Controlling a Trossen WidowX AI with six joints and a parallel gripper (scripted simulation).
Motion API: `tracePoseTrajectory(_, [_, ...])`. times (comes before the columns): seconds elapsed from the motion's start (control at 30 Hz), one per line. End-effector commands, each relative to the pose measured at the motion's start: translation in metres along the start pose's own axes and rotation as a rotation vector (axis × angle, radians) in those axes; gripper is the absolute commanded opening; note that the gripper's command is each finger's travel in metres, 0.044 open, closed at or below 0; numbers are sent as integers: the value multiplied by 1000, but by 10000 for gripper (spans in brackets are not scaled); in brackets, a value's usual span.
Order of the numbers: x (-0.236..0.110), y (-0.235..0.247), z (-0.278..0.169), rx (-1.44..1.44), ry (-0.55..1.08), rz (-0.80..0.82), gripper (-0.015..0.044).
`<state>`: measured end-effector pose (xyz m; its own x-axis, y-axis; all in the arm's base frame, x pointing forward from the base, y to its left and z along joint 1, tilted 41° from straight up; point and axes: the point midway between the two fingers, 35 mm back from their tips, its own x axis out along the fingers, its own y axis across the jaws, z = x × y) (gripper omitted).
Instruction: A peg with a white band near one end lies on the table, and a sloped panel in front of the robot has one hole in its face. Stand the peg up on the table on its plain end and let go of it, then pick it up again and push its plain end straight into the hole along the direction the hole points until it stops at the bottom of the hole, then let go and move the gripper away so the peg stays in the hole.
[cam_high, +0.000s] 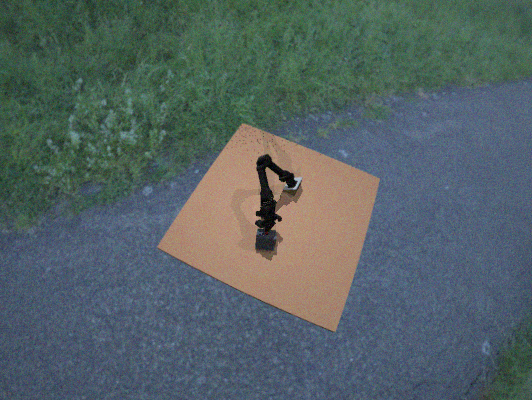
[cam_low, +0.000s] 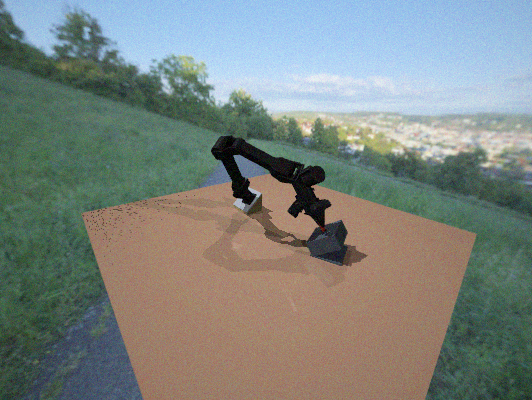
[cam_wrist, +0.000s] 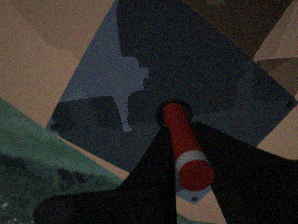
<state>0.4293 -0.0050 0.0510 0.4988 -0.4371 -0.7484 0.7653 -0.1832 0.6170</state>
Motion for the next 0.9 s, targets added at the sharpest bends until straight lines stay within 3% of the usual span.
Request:
tracePoseTrajectory(0.0, [0,0,0,0,0,0,0])
tracePoseTrajectory(0.03, [0,0,0,0,0,0,0])
tracePoseTrajectory(0.6, [-5,0,0,0,1,-1,440])
tracePoseTrajectory(0.87, [-22,1,-2,-2,3,-4,440])
